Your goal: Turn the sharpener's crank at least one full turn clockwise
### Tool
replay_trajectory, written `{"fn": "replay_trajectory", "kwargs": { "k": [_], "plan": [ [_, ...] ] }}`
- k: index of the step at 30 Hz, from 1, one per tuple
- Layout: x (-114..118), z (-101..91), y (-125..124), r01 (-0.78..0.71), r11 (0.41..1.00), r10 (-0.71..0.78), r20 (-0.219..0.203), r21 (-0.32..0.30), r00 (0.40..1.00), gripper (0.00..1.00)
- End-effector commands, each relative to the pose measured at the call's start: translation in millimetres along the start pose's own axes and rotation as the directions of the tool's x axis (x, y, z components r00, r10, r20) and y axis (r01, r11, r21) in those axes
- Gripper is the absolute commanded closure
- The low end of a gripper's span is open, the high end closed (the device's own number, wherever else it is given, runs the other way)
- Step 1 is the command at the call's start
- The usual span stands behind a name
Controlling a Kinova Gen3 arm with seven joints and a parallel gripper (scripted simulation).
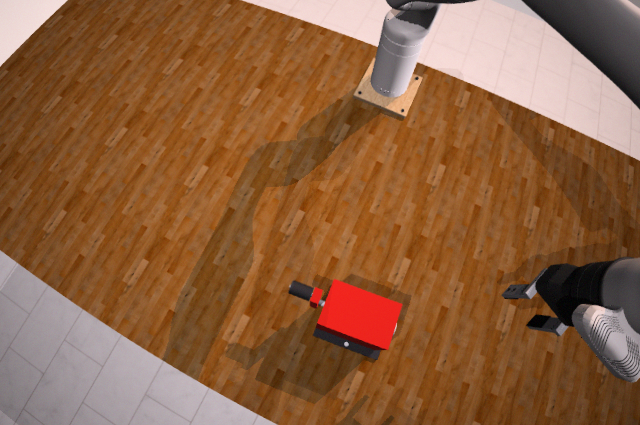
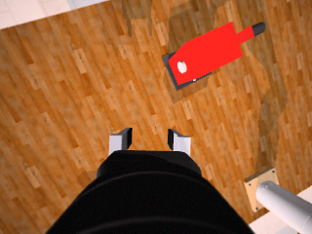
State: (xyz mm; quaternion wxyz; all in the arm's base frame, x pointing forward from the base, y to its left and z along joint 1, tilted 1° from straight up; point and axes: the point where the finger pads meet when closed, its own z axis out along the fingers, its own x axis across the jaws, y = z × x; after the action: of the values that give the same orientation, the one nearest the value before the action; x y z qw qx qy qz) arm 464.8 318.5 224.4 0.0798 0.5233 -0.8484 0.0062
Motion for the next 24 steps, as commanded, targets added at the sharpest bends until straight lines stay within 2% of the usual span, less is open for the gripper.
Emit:
{"fn": "replay_trajectory", "kwargs": {
  "k": [1, 18, 21, 24],
  "plan": [
    [-0.1, -1.3, 0.0, 0.0, 1.0, 0.0, 0.002, 0.001, 1.0, 0.0],
    [0.0, -1.3, -0.3, -0.002, 1.0, 0.002, 0.003, 0.001, 1.0, 0.0],
    [5.3, -1.1, -9.7, -0.044, 0.999, 0.044, 0.014, -0.002, 0.999, 0.0],
    [24.4, 0.7, -39.0, -0.152, 0.988, 0.152, 0.033, -0.004, 0.988, 0.0]
  ]
}}
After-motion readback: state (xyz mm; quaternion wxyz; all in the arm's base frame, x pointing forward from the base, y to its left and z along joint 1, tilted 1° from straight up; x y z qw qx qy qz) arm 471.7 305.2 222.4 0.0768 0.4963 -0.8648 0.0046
